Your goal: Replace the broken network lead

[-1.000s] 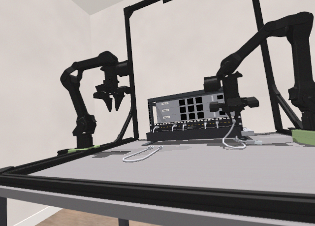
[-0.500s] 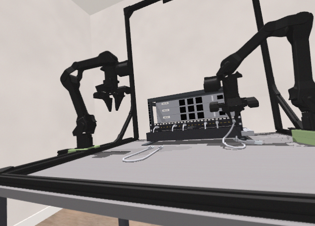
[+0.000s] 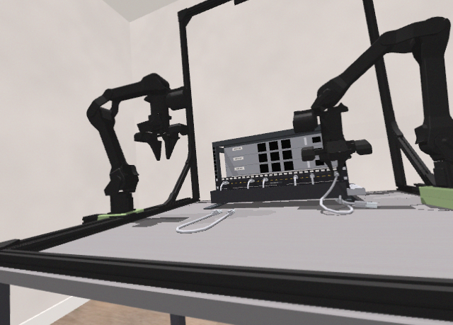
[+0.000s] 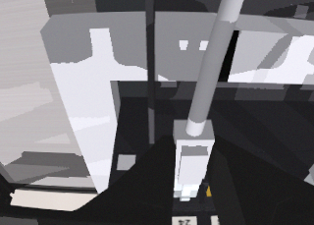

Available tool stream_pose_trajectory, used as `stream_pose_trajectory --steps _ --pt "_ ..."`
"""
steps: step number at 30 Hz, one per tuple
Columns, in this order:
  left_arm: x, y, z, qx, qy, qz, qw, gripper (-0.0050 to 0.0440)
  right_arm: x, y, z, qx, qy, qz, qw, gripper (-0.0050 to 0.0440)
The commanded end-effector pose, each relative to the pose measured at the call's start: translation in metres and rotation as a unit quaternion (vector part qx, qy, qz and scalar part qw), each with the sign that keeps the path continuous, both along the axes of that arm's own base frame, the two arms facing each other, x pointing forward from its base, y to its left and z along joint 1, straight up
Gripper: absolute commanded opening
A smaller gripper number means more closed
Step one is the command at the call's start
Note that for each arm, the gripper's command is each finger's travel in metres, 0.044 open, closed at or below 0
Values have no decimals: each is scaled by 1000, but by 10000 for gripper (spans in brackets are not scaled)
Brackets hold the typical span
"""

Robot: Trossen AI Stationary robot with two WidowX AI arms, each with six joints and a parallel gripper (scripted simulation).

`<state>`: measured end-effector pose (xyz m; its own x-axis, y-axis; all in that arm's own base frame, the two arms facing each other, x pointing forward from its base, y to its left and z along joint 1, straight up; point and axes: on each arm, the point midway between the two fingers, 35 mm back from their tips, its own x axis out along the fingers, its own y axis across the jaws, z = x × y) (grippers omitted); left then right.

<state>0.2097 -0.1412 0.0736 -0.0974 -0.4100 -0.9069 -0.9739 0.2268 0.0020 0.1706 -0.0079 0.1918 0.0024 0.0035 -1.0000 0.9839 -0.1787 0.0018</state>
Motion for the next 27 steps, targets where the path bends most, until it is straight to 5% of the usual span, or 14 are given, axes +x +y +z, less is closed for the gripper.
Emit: stream_pose_trajectory --steps 1,27 --pt "-1 -2 0 -1 -1 -1 1000 54 0 0 0 0 0 0 1000 176" --pt "-2 -6 0 -1 -1 -1 1000 54 0 0 0 0 0 0 1000 176"
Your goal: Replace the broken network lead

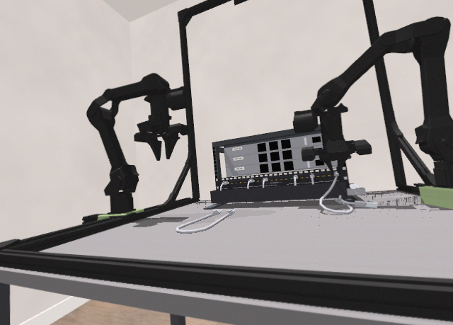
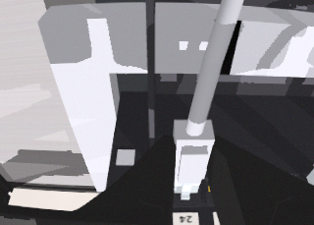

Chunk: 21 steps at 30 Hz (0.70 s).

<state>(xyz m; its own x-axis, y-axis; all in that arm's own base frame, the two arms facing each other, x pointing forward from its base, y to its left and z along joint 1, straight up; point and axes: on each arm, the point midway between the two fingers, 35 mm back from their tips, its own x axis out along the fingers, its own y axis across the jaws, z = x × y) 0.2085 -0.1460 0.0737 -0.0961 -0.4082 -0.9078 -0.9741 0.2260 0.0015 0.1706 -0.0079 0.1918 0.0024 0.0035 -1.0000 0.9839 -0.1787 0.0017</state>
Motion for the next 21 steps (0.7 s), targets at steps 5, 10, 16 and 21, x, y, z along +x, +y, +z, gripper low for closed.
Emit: stream_pose_trajectory --steps 5,10,16,21 --pt "-1 -5 0 -2 0 -1 1000 54 0 0 0 0 0 0 1000 176" --pt "-1 -5 0 -2 0 -1 1000 54 0 0 0 0 0 0 1000 176" --pt "-1 -5 0 -2 0 -1 1000 54 0 0 0 0 0 0 1000 176" --pt "-1 -5 0 -2 0 -1 1000 54 0 0 0 0 0 0 1000 176"
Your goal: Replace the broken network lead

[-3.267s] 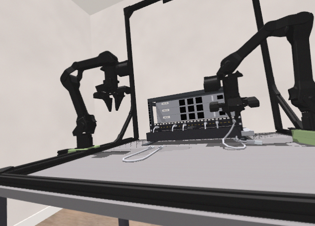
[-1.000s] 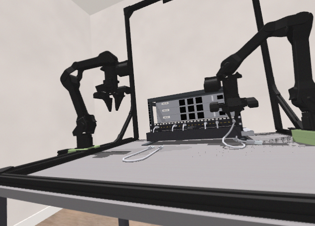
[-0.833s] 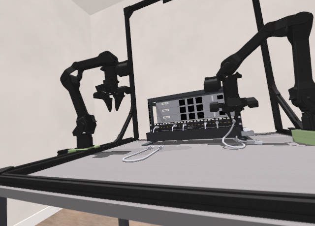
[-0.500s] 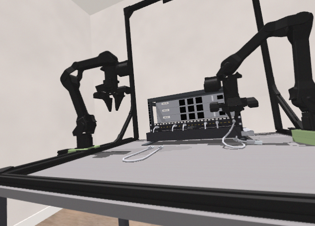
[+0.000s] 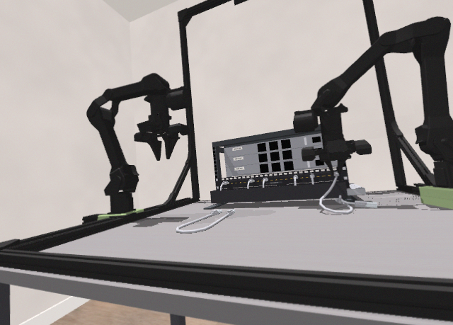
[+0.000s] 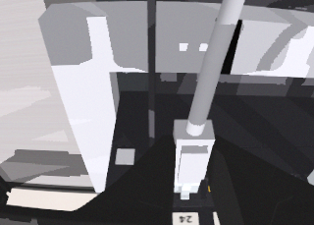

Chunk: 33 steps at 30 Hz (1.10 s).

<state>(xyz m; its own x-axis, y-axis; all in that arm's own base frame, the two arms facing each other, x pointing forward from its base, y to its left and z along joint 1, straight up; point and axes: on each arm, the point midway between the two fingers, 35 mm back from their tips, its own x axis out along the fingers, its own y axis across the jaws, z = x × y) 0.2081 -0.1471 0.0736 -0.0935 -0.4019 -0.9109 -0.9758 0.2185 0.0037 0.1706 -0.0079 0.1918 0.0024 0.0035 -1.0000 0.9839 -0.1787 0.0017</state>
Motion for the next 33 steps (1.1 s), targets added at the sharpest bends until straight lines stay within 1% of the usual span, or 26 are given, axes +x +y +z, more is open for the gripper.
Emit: stream_pose_trajectory --steps 1,33 --pt "-2 -8 1 -6 -1 -5 1000 54 0 0 0 0 0 0 1000 176" --pt "-3 -12 1 -6 -1 -5 1000 54 0 0 0 0 0 0 1000 176"
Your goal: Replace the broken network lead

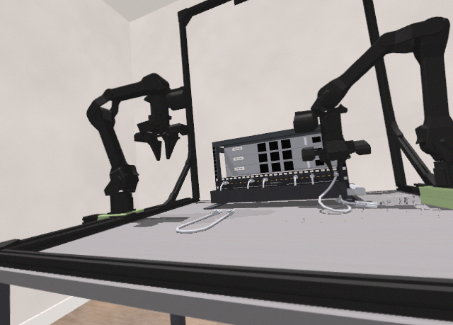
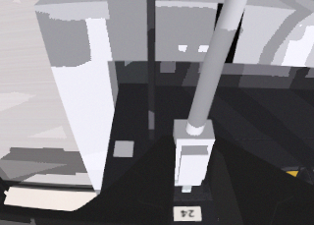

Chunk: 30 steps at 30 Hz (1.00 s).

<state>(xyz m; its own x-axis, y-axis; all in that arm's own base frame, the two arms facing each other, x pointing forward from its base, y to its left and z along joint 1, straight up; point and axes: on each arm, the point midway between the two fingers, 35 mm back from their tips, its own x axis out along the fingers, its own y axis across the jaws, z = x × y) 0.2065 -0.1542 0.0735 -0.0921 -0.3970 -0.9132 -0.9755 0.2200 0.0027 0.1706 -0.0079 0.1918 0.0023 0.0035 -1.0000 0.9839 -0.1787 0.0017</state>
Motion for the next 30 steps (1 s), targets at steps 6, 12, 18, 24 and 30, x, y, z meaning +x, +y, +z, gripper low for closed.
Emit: stream_pose_trajectory --steps 6,12,18,24,30 --pt "0 0 0 0 0 0 1000 176 0 0 0 0 0 0 1000 176" --pt "0 0 0 0 0 0 1000 176 0 0 0 0 0 0 1000 176" --pt "0 0 0 0 0 0 1000 176 0 0 0 0 0 0 1000 176" --pt "0 -1 0 -2 -1 0 1000 176 0 0 0 0 0 0 1000 176" --pt "0 -1 0 -2 -1 0 1000 176 0 0 0 0 0 0 1000 176"
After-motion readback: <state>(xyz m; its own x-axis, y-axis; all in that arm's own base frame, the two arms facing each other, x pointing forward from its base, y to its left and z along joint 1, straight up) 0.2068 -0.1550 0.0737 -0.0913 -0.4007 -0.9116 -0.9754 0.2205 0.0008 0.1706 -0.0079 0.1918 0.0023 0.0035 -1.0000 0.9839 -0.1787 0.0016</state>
